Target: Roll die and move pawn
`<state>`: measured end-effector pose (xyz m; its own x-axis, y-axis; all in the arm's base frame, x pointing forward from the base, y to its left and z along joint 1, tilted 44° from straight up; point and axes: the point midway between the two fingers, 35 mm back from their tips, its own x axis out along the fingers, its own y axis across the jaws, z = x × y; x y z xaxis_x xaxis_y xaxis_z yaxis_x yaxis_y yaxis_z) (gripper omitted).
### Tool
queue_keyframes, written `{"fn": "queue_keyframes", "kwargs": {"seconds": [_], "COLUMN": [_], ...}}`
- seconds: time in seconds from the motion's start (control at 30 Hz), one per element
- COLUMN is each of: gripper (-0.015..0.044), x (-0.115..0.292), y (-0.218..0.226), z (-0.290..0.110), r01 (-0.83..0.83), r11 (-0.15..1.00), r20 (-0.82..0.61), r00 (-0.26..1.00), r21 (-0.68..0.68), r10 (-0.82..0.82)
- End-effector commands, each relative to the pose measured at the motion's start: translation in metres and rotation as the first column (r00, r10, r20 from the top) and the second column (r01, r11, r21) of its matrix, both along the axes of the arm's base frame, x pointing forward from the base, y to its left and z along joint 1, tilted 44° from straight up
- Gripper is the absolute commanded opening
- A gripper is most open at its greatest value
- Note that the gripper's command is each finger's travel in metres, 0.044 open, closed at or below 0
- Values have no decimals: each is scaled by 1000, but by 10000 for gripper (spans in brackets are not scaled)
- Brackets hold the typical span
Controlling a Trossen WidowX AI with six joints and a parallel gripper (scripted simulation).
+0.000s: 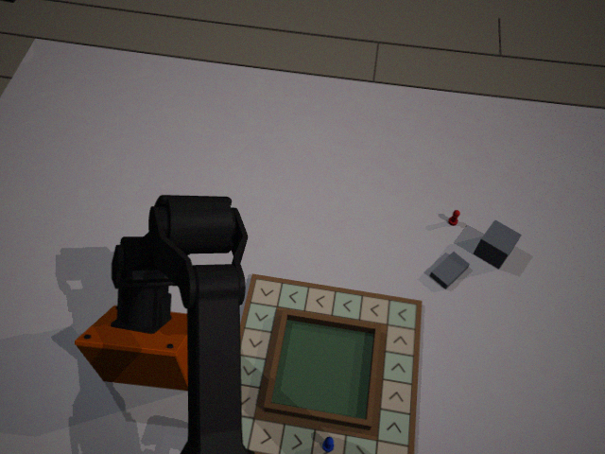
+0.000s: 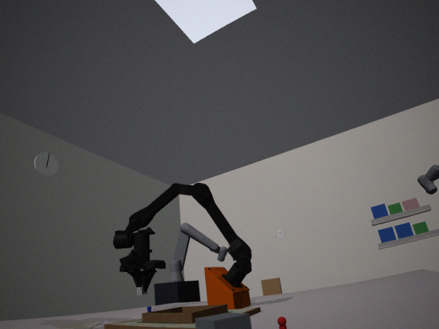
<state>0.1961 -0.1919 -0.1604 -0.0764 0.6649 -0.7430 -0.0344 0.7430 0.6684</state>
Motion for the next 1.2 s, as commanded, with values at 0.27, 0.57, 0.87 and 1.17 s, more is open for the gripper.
{"fn": "queue_keyframes", "kwargs": {"seconds": [0.27,0.57,0.87,1.17], "gripper": [0,0,0,0], "x": [1,24,47,66], "y": [-31,-10,19,51], "z": [36,55,78,101], "r01": [-1,138,295,434], "r11": [1000,990,951,887], "r20": [-9,-130,-261,-375], "r00": [1000,981,915,804], "r21": [11,-28,-88,-160], "r10": [1,-141,-308,-461]}}
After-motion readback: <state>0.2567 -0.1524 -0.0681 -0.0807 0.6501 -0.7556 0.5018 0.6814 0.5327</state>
